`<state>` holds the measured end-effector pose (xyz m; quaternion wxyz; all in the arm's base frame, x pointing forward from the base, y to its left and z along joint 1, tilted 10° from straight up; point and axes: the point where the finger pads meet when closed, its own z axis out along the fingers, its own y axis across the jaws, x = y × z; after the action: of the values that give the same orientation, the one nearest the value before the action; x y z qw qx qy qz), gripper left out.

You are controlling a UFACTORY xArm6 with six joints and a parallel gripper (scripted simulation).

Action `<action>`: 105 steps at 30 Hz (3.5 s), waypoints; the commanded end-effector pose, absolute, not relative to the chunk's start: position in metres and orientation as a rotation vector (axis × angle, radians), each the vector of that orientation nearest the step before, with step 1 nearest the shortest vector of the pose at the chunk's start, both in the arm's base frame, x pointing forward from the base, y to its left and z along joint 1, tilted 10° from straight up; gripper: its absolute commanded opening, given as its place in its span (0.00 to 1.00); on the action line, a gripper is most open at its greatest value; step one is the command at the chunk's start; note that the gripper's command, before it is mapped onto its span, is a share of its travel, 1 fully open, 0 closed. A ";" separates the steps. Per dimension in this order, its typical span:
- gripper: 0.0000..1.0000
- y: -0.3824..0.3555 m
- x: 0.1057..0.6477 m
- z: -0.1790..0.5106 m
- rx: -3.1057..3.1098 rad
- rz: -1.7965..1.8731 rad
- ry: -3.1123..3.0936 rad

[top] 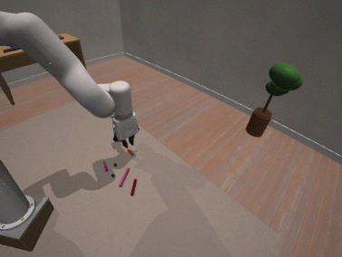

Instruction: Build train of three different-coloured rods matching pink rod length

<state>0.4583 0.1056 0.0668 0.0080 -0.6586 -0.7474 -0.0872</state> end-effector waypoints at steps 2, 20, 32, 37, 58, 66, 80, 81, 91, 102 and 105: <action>0.24 0.106 0.461 0.064 -2.060 -0.279 -2.338; 0.24 0.110 0.464 0.039 -2.060 -0.279 -2.338; 0.24 0.112 0.465 0.029 -2.060 -0.279 -2.338; 0.24 0.112 0.466 0.027 -2.060 -0.279 -2.338; 0.24 0.112 0.466 0.026 -2.060 -0.279 -2.338; 0.24 0.112 0.466 0.026 -2.060 -0.279 -2.338; 0.24 0.112 0.466 0.027 -2.060 -0.279 -2.338; 0.24 0.112 0.466 0.027 -2.060 -0.279 -2.338; 0.24 0.112 0.467 0.027 -2.060 -0.279 -2.338; 0.24 0.112 0.467 0.027 -2.060 -0.279 -2.338; 0.24 0.112 0.467 0.027 -2.060 -0.279 -2.338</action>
<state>0.4660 0.1123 0.0252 0.0077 -0.6586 -0.7474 -0.0876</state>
